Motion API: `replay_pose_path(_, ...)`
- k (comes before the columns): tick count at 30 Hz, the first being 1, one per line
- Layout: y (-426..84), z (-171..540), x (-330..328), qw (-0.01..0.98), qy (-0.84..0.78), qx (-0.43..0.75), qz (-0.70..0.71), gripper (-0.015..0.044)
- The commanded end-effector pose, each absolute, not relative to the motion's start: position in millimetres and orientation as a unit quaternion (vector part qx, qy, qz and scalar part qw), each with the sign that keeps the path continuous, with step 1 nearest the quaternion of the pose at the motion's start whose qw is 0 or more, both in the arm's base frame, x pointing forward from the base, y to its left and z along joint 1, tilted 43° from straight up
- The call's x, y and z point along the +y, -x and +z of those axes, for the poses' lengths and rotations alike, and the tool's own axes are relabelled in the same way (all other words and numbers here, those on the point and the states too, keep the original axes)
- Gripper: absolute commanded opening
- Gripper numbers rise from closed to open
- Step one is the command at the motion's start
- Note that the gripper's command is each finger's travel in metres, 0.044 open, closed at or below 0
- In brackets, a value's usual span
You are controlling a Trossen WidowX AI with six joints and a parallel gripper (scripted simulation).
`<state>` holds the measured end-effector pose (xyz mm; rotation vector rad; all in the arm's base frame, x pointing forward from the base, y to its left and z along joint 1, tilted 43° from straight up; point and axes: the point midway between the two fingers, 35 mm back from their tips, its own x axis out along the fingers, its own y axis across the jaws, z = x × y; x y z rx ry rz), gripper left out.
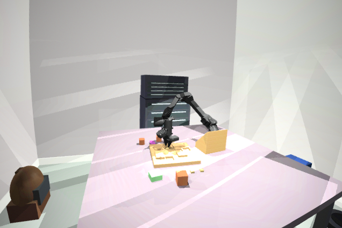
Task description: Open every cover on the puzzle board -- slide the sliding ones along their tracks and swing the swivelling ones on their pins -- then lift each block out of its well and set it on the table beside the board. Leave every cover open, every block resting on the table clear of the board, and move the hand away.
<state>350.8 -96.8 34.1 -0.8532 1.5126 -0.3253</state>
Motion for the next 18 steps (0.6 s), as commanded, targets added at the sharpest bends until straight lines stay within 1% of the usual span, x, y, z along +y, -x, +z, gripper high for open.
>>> replay_pose_path(1, -348.9, 30.3, -100.4, 0.631, 0.375, 0.665, -0.141, 0.0144)
replay_pose_path(18, -349.4, 24.9, -105.4, 0.630, 0.375, 0.665, -0.141, 0.0144)
